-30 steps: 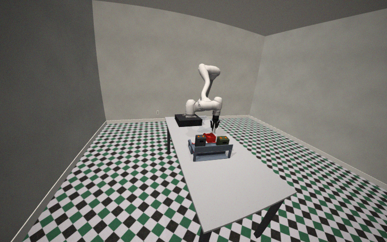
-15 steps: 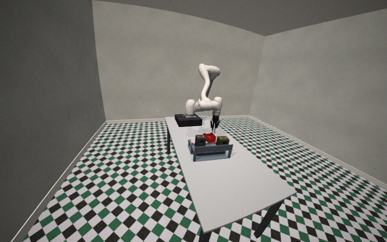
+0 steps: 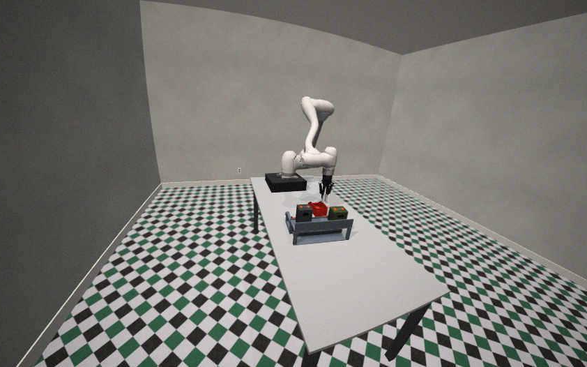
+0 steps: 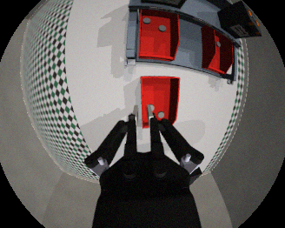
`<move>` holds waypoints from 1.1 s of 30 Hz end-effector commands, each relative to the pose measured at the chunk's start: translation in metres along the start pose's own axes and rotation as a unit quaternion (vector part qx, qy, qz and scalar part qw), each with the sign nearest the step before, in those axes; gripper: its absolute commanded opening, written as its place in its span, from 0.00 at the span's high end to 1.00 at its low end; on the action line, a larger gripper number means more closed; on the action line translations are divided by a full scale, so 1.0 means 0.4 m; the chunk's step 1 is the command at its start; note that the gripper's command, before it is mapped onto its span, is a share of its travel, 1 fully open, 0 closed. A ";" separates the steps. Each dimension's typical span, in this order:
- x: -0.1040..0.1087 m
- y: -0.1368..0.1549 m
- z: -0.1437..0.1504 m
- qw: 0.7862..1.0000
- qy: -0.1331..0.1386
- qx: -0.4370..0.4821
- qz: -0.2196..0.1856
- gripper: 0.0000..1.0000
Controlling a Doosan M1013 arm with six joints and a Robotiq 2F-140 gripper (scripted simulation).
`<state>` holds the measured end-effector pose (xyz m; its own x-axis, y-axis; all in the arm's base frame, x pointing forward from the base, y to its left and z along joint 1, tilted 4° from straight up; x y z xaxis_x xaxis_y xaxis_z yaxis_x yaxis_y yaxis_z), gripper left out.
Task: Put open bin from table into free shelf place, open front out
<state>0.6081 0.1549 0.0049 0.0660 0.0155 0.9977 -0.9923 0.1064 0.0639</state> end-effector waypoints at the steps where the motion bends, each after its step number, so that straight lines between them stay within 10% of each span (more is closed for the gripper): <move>1: 0.000 0.000 0.000 1.000 0.000 0.000 0.000 0.85; 33: -0.026 0.000 0.000 1.000 0.000 0.000 0.000 0.85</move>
<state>0.6076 0.1547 -0.0030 0.0660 0.0155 0.9977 -0.9923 0.1064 0.0640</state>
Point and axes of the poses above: the point where the finger pads meet when closed, its own x axis back along the fingers, its own z axis across the jaws, y = z × x, the point moved 2 cm from there along x, back along the fingers, and after that the axes turned 8 degrees about -x, right-handed, at the moved point
